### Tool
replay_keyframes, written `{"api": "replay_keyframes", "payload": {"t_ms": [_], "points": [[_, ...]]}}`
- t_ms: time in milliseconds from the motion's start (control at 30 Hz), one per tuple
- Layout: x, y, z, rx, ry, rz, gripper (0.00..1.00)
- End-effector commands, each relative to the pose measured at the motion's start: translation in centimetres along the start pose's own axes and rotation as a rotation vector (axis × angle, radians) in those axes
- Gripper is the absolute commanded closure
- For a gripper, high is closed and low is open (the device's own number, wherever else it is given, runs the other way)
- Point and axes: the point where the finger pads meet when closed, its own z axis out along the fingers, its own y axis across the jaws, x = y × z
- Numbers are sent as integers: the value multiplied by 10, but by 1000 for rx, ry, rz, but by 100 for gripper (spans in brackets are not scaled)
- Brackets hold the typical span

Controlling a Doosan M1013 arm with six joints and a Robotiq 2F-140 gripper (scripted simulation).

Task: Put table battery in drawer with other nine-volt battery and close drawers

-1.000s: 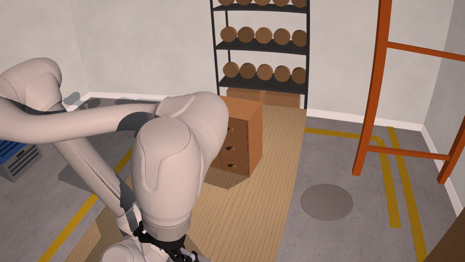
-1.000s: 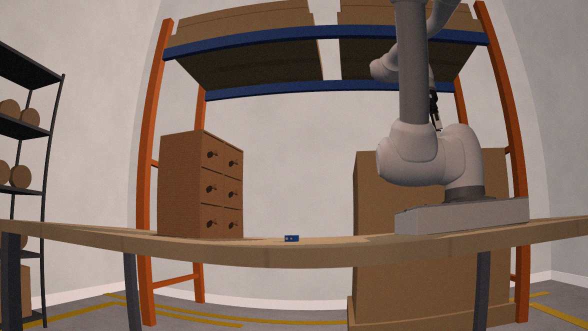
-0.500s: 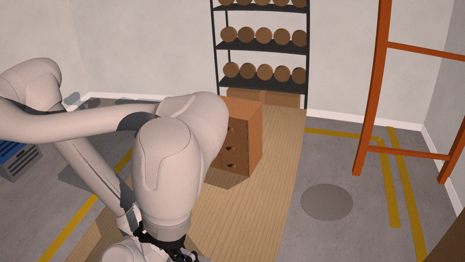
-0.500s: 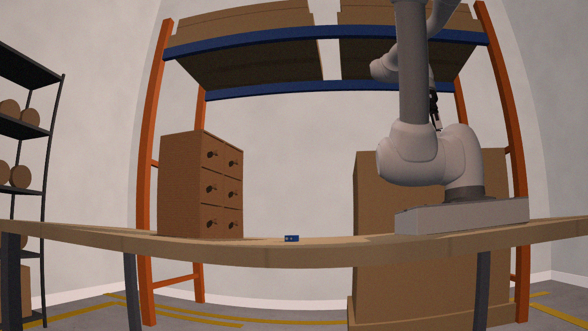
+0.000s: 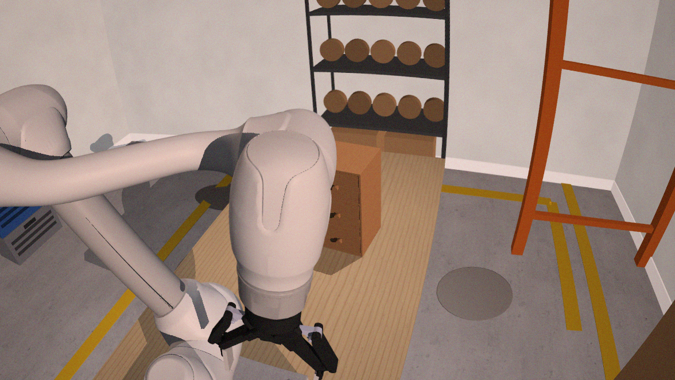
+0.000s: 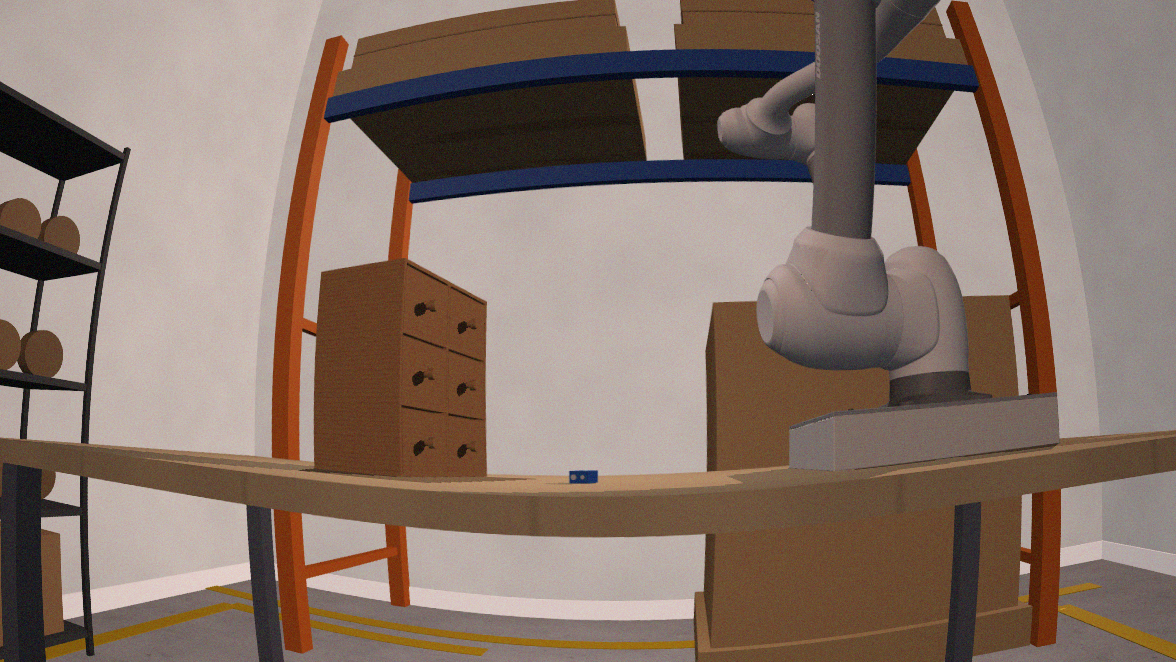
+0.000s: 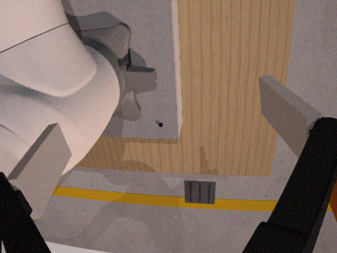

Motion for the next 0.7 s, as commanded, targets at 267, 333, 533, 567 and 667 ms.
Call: {"api": "replay_keyframes", "payload": {"t_ms": [267,333,533,567,667], "points": [[86,53,-34,-52,-46,-720,0],[106,59,-39,-59,-57,-852,0],[151,68,-48,-71,-81,-1125,0],[151,68,-48,-71,-81,-1125,0],[201,69,-54,-81,-107,-1402,0]]}}
